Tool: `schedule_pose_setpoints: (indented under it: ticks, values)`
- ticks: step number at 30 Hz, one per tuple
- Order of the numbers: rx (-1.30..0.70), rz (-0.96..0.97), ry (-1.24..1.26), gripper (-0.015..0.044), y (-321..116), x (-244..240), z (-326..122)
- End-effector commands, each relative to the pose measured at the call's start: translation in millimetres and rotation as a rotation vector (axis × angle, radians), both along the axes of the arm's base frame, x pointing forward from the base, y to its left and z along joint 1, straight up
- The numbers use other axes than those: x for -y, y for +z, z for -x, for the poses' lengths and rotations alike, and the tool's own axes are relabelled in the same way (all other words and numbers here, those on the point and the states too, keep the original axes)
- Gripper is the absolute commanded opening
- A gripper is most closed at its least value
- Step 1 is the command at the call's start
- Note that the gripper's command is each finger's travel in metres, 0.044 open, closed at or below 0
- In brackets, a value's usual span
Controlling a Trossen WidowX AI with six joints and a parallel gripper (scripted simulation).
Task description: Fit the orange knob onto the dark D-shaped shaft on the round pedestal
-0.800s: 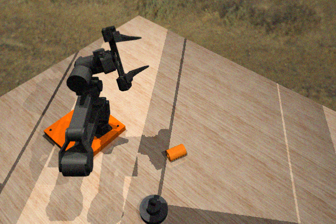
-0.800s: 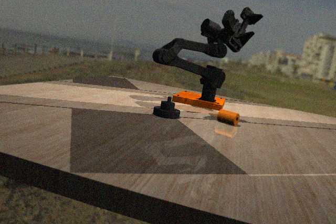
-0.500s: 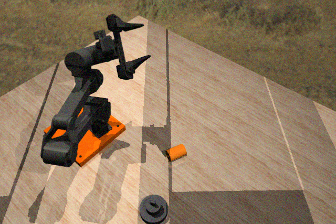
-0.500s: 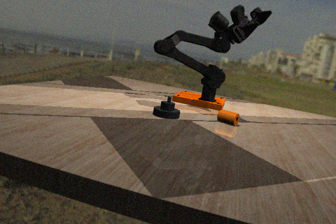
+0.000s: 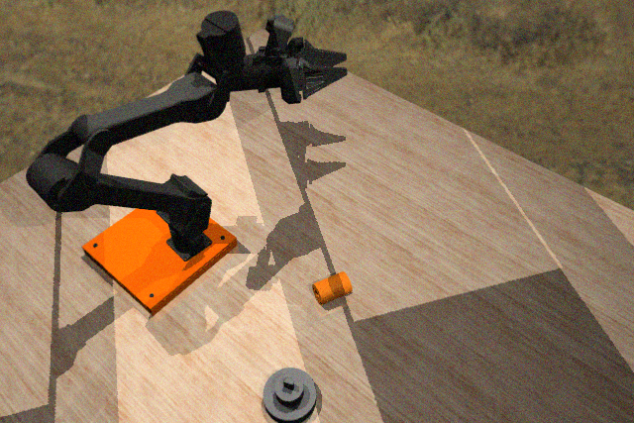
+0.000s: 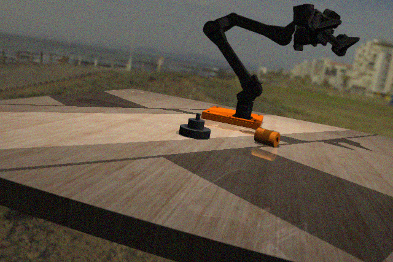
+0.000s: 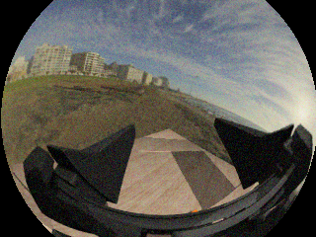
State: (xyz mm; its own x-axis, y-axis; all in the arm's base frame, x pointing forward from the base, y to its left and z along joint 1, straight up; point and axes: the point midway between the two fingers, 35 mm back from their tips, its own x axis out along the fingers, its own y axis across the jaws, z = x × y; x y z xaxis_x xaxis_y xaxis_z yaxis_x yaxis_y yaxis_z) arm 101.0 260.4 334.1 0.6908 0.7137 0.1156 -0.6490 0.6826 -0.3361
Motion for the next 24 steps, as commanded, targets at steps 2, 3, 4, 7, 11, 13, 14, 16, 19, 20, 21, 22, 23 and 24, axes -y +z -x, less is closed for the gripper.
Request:
schedule_pose_setpoints:
  ticks: [2,3,4,7,11,13,14,16,19,20,21,22,23,24]
  values:
    - [-0.002,0.481,-0.070,0.0440,-57,-27,-62]
    - [-0.018,0.541,-0.075,0.0440,-66,-27,-70]
    - [-0.037,0.600,-0.080,0.0440,-76,-26,-79]
    - [-0.119,0.776,-0.089,0.0440,-106,-17,-106]
    - [-0.285,0.988,-0.088,0.0440,-147,8,-139]
    - [-0.394,1.080,-0.078,0.0440,-167,25,-152]
    - [-0.456,1.122,-0.070,0.0440,-176,35,-157]
    - [-0.594,1.192,-0.044,0.0440,-195,57,-165]
    - [-0.840,1.256,0.018,0.0440,-219,92,-169]
    - [-0.929,1.263,0.042,0.0440,-226,103,-169]
    - [-1.003,1.264,0.062,0.0440,-230,113,-168]
    - [-1.048,1.261,0.075,0.0440,-232,118,-167]
    - [-1.065,1.260,0.080,0.0440,-233,120,-167]
    - [-1.066,1.260,0.080,0.0440,-233,120,-167]
